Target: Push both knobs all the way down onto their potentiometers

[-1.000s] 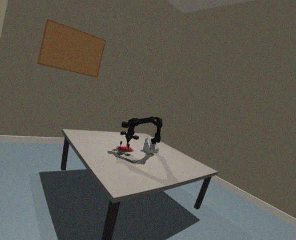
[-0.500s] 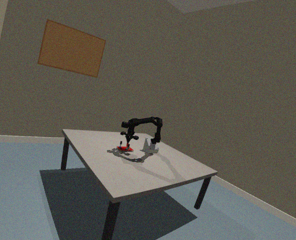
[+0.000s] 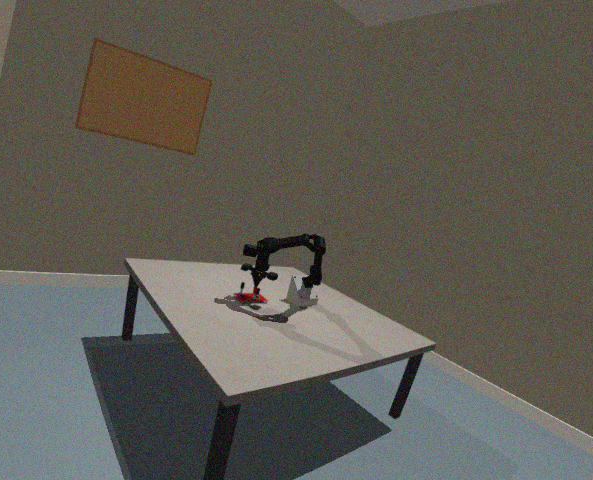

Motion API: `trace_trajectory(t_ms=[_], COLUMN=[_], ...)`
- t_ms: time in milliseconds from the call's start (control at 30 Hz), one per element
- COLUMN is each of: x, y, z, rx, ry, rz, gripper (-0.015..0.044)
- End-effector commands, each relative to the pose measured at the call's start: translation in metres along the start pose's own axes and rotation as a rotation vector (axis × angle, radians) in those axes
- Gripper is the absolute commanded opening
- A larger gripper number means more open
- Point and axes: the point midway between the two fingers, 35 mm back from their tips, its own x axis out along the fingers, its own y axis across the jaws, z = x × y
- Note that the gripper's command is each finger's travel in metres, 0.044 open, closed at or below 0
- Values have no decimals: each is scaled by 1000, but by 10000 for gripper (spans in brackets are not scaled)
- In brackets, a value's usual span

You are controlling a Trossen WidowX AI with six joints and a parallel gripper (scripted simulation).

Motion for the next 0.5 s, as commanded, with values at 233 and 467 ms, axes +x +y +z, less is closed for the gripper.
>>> trace_trajectory(t_ms=[233,467], x=[10,11], y=[-1,-1], z=[0,0], rx=[-4,-4], ry=[-3,-3], rz=[-8,-8], gripper=[0,0])
